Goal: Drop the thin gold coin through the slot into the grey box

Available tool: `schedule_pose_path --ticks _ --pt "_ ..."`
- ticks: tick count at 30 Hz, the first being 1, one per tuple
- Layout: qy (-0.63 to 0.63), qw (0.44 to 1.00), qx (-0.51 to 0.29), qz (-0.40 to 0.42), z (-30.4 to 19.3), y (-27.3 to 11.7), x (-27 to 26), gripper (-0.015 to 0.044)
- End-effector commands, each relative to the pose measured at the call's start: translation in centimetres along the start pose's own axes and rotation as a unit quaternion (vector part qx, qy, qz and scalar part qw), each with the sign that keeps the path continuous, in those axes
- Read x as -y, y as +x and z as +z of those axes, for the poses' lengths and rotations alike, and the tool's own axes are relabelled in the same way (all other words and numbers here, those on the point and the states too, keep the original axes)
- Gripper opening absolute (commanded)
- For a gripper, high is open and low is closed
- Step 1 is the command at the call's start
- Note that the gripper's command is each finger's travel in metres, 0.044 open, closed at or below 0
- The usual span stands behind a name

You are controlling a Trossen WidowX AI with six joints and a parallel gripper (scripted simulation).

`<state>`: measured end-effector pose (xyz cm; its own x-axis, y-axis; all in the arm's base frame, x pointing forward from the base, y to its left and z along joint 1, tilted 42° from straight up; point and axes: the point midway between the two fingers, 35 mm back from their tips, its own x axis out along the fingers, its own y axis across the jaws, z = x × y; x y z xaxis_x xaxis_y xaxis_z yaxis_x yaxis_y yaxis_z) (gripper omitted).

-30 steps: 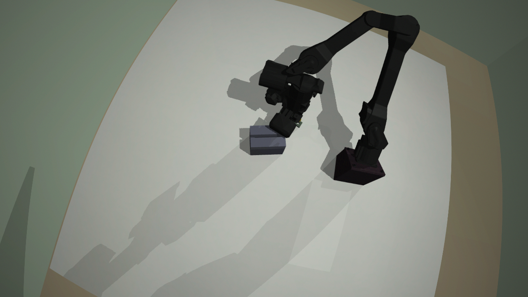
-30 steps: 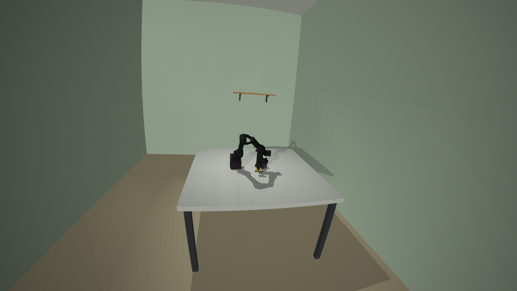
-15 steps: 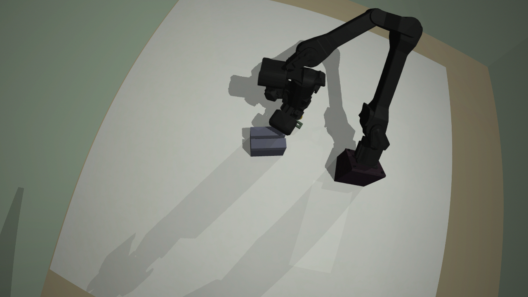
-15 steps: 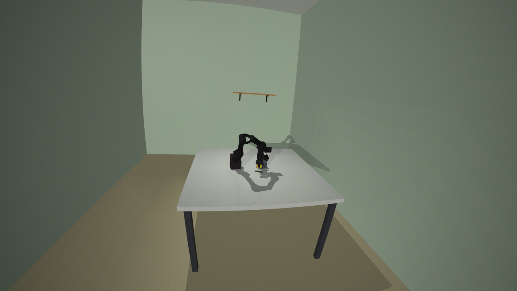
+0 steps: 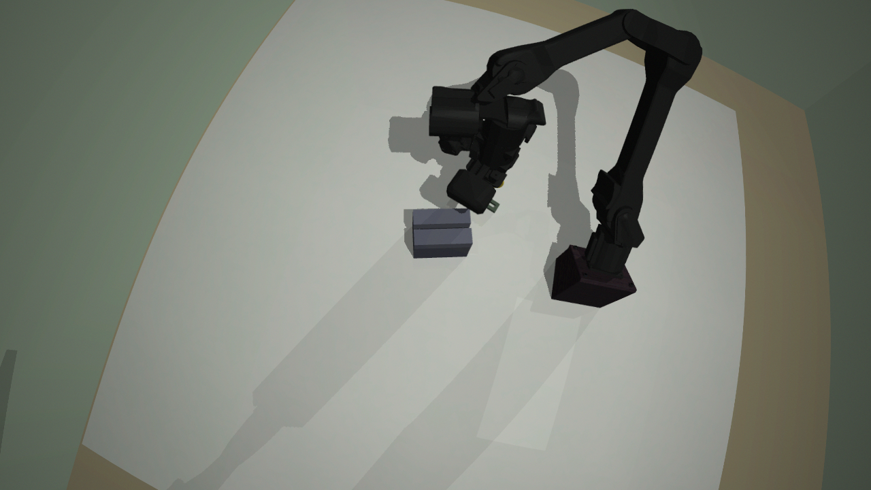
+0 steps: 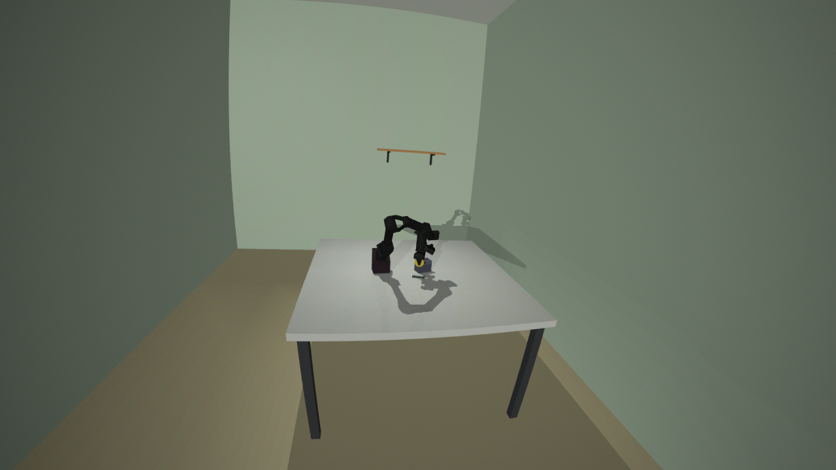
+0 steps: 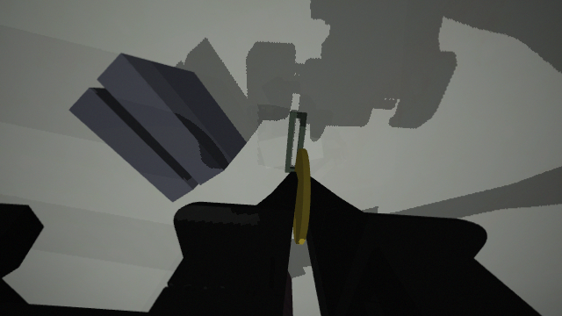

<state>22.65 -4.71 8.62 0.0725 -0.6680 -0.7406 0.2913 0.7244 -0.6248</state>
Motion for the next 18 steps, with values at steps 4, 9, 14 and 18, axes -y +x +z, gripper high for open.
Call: schedule_pose_path --ticks 4,9,14,18 --pt "0.005 1.000 0.006 0.004 0.0 -1.9 0.2 0.0000" --pt "-0.007 1.000 0.007 0.003 0.0 -2.3 0.3 0.0000" --pt "-0.091 0.996 0.007 0.003 -0.3 -2.3 0.3 0.0000" --pt "-0.159 0.987 0.007 0.002 -0.5 -2.3 0.3 0.0000"
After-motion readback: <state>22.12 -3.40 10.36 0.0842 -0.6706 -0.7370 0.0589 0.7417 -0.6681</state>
